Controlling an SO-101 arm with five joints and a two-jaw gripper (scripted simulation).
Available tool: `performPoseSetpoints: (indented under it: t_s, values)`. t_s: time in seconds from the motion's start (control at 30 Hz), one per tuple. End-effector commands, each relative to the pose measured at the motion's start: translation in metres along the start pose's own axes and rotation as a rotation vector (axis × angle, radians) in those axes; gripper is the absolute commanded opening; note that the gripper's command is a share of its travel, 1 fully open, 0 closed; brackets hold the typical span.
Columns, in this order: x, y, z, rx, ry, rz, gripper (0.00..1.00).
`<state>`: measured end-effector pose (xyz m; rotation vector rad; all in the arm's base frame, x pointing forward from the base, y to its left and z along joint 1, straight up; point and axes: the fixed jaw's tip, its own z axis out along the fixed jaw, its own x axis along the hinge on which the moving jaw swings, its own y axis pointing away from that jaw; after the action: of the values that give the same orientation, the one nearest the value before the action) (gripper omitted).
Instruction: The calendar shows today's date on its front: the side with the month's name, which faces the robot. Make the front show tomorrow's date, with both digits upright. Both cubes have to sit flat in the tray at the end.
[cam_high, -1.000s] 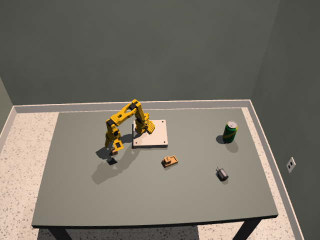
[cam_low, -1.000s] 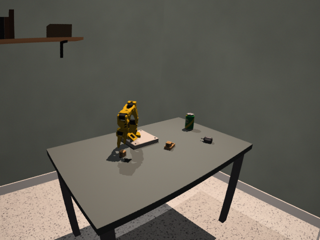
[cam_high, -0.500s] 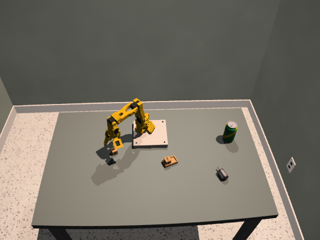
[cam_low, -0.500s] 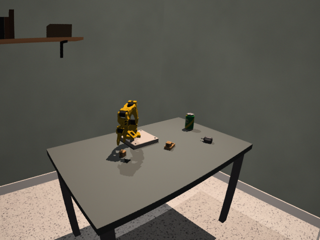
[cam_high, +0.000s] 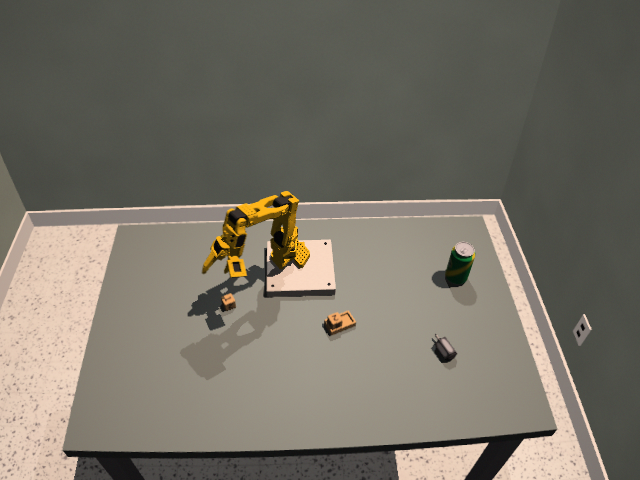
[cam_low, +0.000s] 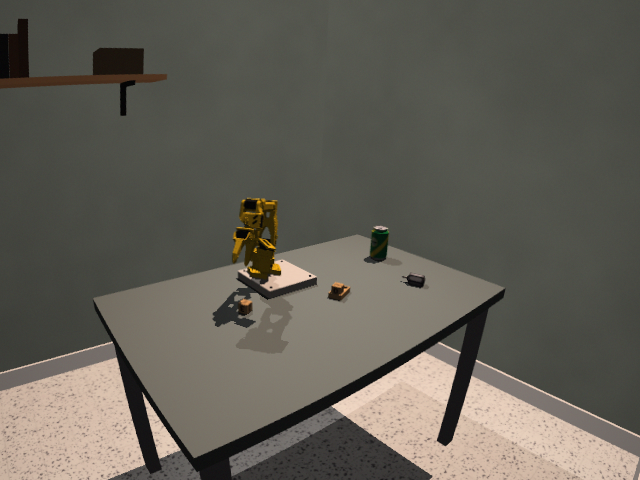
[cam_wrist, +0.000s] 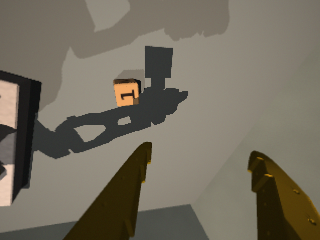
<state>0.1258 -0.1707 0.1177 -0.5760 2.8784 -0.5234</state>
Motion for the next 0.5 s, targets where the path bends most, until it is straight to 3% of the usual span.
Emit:
performPoseSetpoints:
  t_s: [0.0,0.47]
  values:
    - [0.0008,-0.0052,-0.0142,0.073,-0.014,0.002,0.35]
    - [-0.0033,-0.0054,-0.0171,0.088,-0.026,-0.016,0.35]
